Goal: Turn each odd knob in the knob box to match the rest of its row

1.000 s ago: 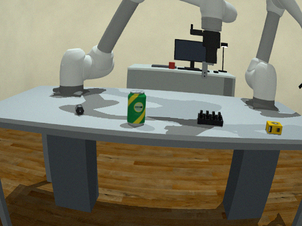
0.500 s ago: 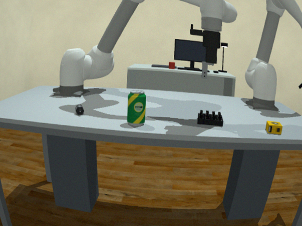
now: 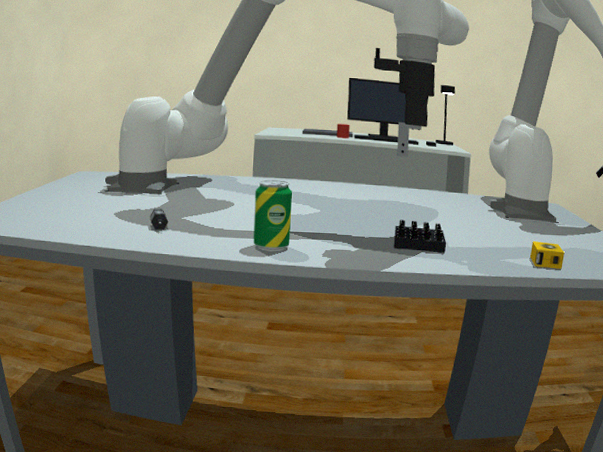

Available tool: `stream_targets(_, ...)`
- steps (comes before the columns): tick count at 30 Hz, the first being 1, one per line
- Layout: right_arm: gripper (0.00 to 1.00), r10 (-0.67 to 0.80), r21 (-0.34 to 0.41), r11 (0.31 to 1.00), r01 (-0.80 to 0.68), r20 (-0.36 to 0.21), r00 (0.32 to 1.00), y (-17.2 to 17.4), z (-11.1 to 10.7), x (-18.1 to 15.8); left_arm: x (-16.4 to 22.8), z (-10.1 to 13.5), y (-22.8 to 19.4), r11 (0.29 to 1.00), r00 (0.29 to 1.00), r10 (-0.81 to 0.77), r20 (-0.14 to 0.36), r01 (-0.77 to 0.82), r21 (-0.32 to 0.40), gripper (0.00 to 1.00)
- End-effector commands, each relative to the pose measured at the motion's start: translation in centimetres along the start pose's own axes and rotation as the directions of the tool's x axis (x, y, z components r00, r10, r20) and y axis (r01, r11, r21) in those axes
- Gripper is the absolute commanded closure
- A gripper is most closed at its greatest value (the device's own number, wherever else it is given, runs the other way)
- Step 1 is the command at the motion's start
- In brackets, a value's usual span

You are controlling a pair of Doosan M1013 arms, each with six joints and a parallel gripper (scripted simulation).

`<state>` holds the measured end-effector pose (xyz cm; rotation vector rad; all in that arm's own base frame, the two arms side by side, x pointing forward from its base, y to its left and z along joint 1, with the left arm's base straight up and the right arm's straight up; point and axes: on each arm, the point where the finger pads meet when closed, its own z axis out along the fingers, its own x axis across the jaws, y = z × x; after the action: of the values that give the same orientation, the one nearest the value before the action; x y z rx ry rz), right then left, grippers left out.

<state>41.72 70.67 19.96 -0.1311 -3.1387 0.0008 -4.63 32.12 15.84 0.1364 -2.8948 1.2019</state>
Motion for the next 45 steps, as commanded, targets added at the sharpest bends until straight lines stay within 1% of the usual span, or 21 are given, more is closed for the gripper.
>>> stream_targets(1,0.00,0.000,-0.002,1.000,0.000,0.000,1.000,-1.2,-0.1,0.9,0.0,0.0,0.0,1.000,1.000,0.000,0.000,0.000,-0.001,0.00)
stream_targets(7,0.00,0.000,-0.002,1.000,0.000,0.000,1.000,-4.8,-0.1,3.2,0.0,0.0,0.0,1.000,1.000,0.000,0.000,0.000,-0.001,0.00)
stream_targets(9,0.00,0.000,-0.002,1.000,0.000,0.000,1.000,-4.8,-0.1,3.2,0.0,0.0,0.0,1.000,1.000,0.000,0.000,0.000,-0.001,0.00)
stream_targets(14,0.00,0.000,-0.002,1.000,0.000,0.000,1.000,-7.4,-0.1,5.0,0.0,0.0,0.0,1.000,1.000,0.000,0.000,0.000,-0.001,0.00)
stream_targets(18,0.00,0.000,-0.002,1.000,0.000,0.000,1.000,-8.4,-0.1,5.7,0.0,0.0,0.0,1.000,1.000,0.000,0.000,0.000,-0.001,0.00)
stream_targets(45,0.00,0.000,-0.002,1.000,0.000,0.000,1.000,-8.6,-0.1,5.9,0.0,0.0,0.0,1.000,1.000,0.000,0.000,0.000,-0.001,0.00)
